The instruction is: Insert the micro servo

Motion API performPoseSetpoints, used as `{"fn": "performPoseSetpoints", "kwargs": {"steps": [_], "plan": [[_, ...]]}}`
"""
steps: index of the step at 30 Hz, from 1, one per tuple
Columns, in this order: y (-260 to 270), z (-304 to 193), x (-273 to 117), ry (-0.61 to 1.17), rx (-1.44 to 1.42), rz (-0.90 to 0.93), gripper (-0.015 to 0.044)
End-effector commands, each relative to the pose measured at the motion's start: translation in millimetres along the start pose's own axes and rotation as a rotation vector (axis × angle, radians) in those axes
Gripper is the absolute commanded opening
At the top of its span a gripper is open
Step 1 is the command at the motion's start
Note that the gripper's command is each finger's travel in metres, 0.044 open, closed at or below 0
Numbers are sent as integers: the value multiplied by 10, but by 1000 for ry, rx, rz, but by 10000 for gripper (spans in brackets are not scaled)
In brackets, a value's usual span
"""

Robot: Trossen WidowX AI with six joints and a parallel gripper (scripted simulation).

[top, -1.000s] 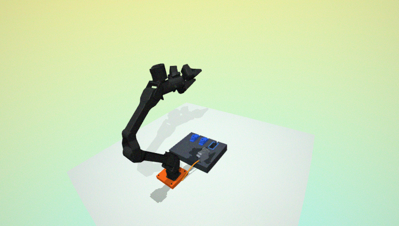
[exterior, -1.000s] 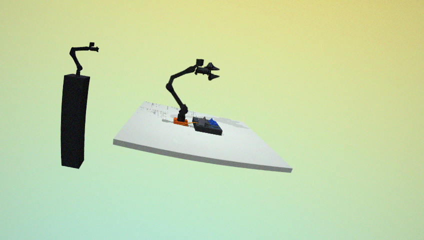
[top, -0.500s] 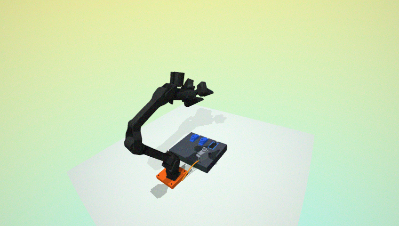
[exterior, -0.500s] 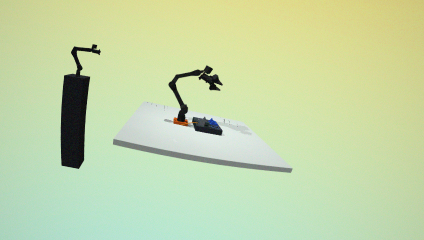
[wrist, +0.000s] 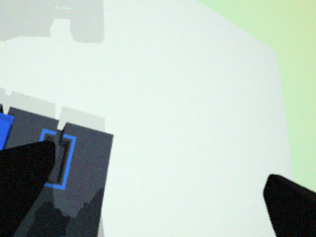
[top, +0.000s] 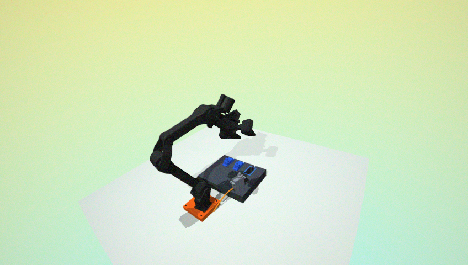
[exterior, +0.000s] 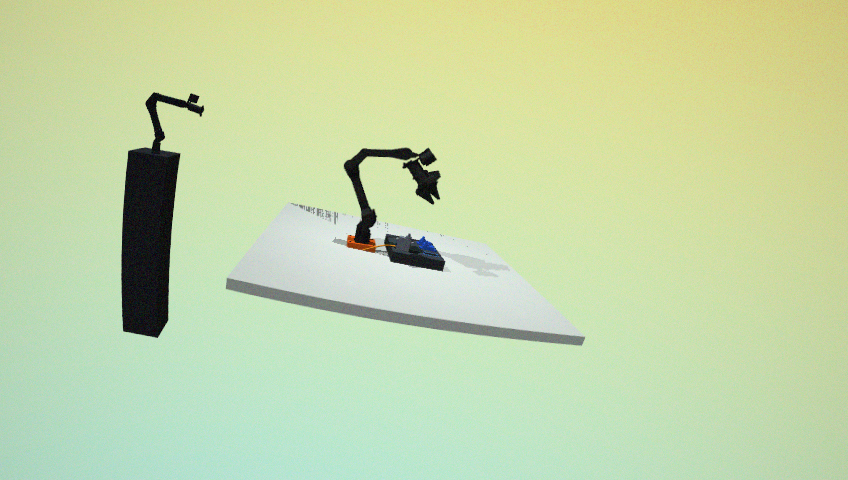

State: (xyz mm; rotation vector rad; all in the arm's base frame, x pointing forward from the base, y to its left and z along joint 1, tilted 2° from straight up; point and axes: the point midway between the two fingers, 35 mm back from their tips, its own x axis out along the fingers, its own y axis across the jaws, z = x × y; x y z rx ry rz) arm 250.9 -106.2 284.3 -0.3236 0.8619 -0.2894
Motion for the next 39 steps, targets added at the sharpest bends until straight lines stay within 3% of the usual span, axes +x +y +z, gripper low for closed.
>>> {"fn": "performPoseSetpoints", "kwargs": {"steps": [1,12,24,39], "plan": [[98,-233,171,120,53,61,440],[319,-832,406,422,200,182,440],[543,-1451,405,759,387,290,440],[645,-1643,564,778,398,295,440]]}}
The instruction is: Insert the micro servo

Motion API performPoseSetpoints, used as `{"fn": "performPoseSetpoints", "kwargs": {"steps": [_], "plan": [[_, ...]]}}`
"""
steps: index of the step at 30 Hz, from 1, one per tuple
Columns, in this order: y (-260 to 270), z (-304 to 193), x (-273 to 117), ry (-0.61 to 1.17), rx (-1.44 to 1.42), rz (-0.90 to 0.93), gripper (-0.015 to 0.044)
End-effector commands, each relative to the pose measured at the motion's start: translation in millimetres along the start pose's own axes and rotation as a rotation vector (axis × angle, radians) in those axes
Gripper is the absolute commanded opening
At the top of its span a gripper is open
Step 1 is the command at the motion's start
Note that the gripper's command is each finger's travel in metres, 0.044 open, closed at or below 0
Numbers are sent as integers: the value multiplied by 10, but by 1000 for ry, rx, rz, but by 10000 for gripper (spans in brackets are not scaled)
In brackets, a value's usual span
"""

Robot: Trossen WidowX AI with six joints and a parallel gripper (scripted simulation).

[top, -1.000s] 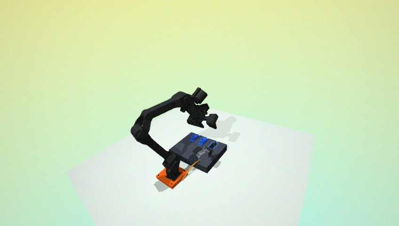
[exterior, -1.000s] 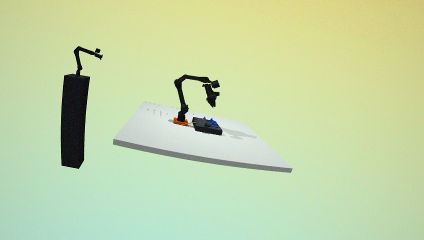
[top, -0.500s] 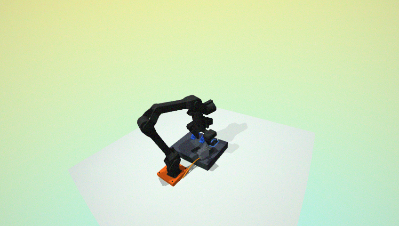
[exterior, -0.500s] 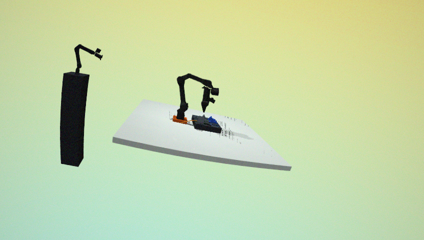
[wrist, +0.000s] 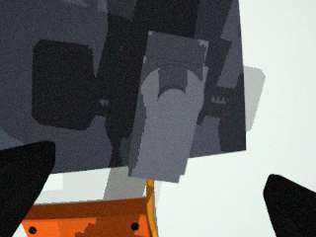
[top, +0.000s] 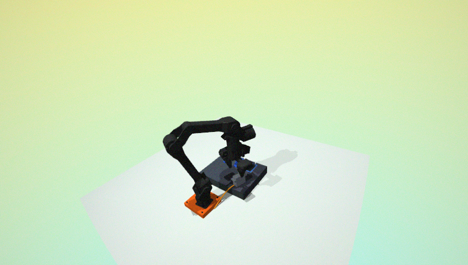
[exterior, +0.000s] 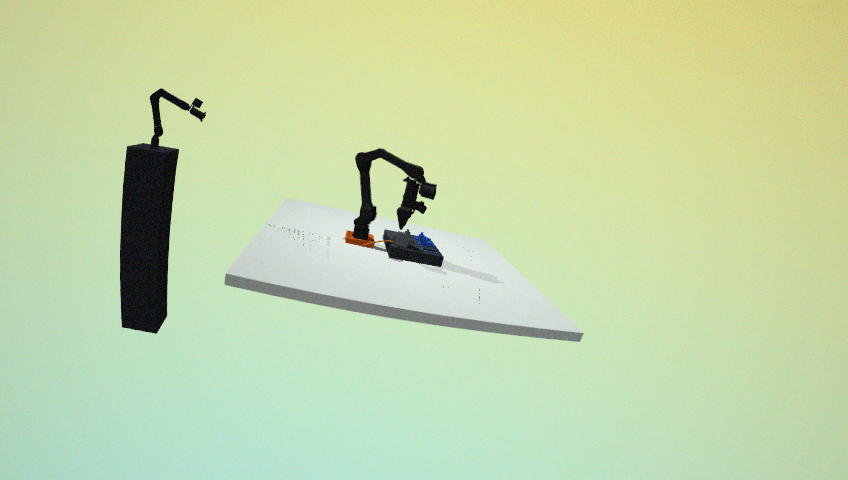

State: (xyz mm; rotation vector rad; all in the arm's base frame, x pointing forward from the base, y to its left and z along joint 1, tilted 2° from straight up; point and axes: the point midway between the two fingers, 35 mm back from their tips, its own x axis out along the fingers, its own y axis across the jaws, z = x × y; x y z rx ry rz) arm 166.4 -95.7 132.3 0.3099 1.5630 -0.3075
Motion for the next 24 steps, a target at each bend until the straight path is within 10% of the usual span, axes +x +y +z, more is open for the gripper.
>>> {"fn": "performPoseSetpoints", "kwargs": {"steps": [1,19,24], "plan": [[6,-11,129,3,4,6,440],[8,-12,332,3,4,6,440],[8,-12,332,3,4,6,309]]}}
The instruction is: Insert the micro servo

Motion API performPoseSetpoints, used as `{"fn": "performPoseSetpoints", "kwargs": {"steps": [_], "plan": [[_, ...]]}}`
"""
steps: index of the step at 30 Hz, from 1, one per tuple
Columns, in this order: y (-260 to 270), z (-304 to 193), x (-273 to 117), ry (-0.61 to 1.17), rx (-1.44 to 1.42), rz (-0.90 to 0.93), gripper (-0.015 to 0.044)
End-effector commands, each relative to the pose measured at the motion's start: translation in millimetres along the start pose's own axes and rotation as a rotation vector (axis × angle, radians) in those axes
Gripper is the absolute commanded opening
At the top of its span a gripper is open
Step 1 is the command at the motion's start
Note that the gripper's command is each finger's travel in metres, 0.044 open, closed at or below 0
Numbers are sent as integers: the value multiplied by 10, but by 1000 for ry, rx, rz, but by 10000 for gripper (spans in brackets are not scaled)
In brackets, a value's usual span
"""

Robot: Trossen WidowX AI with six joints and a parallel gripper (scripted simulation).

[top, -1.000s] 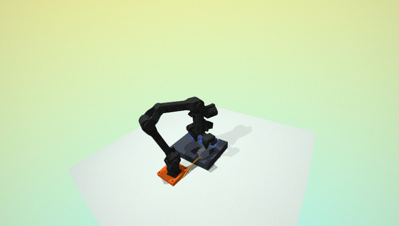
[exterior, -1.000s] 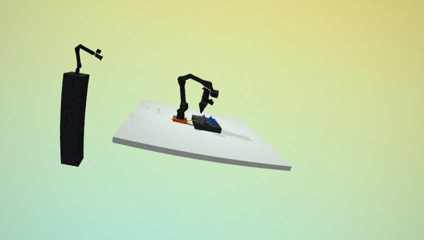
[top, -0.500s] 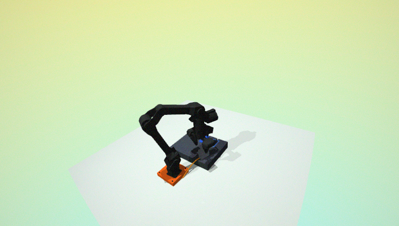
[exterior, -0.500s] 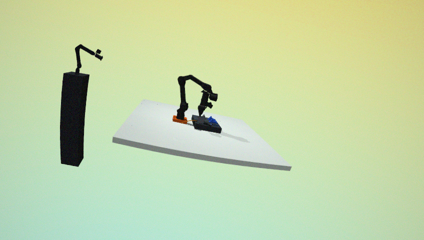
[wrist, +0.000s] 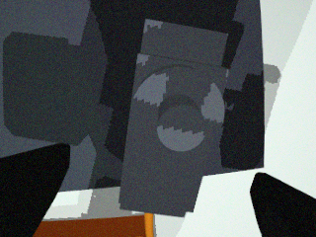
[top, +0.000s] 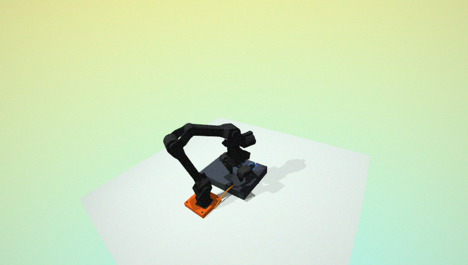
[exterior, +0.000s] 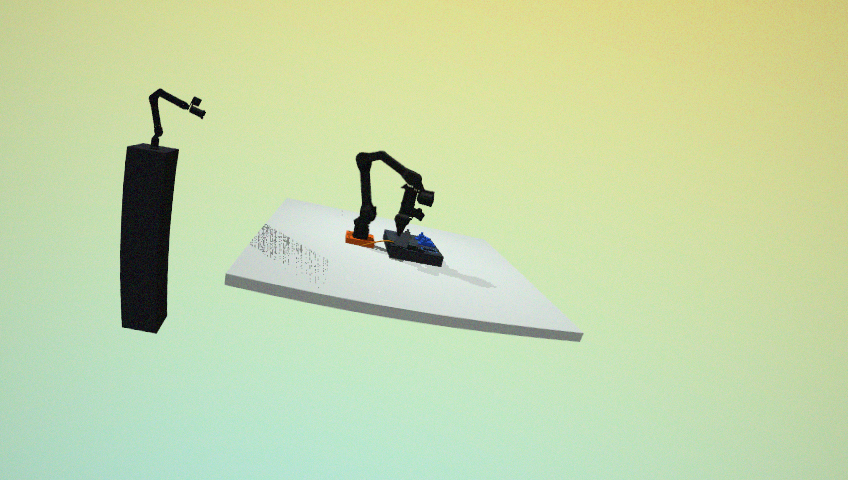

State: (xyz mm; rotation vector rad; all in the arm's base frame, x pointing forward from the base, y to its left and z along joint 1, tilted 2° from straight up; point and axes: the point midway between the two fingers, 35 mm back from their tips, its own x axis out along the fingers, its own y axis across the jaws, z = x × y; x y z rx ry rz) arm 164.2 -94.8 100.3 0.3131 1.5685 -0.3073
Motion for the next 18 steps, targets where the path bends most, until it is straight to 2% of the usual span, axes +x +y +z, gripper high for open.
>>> {"fn": "performPoseSetpoints", "kwargs": {"steps": [1,7,13,16,18], "plan": [[7,6,11,-3,2,5,282],[7,6,11,-3,2,5,125],[7,6,11,-3,2,5,85],[6,9,-30,-3,2,5,6],[5,10,-88,-3,2,5,0]]}}
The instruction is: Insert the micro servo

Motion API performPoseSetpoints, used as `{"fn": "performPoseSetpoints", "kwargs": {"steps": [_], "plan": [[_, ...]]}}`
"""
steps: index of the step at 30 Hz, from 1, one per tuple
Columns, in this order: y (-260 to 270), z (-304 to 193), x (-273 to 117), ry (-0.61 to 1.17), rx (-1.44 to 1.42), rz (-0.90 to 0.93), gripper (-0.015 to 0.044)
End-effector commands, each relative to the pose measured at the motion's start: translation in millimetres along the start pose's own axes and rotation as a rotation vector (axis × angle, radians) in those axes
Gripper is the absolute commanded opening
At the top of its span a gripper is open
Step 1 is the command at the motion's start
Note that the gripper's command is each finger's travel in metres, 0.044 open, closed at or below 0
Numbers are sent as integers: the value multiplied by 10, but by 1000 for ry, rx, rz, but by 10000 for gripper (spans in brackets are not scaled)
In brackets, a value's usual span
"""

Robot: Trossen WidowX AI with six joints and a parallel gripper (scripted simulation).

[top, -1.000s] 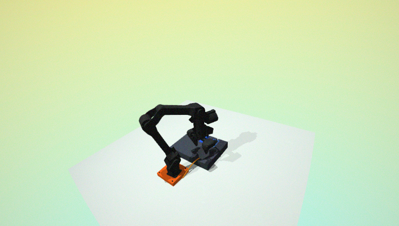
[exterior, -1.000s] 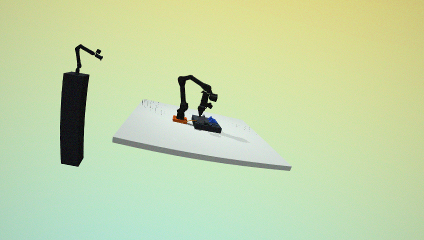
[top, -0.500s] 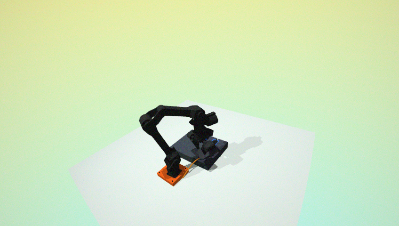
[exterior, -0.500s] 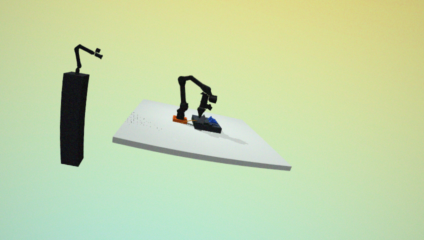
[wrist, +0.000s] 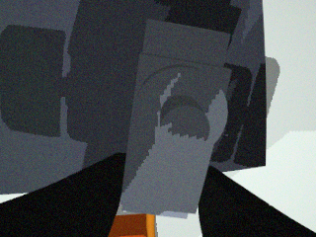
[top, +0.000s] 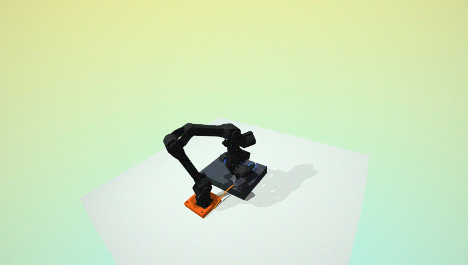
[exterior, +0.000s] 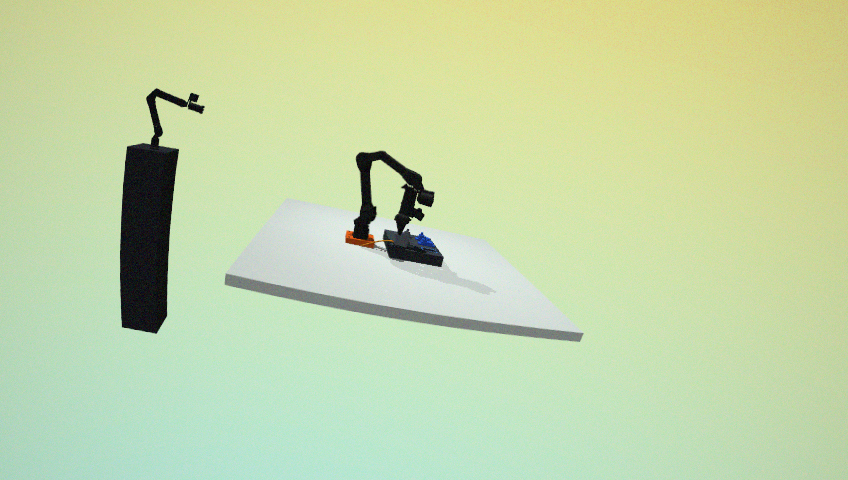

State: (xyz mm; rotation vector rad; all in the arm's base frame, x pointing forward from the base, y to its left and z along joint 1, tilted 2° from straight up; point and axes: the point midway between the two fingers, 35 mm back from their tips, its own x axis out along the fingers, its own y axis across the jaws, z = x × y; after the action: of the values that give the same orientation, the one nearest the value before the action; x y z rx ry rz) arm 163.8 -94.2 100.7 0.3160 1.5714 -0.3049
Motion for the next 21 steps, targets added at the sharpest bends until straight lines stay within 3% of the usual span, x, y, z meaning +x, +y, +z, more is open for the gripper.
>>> {"fn": "performPoseSetpoints", "kwargs": {"steps": [1,6,21], "plan": [[1,14,-122,-6,2,2,0],[2,-37,-284,-6,2,2,0],[5,-17,-285,-6,2,2,0]]}}
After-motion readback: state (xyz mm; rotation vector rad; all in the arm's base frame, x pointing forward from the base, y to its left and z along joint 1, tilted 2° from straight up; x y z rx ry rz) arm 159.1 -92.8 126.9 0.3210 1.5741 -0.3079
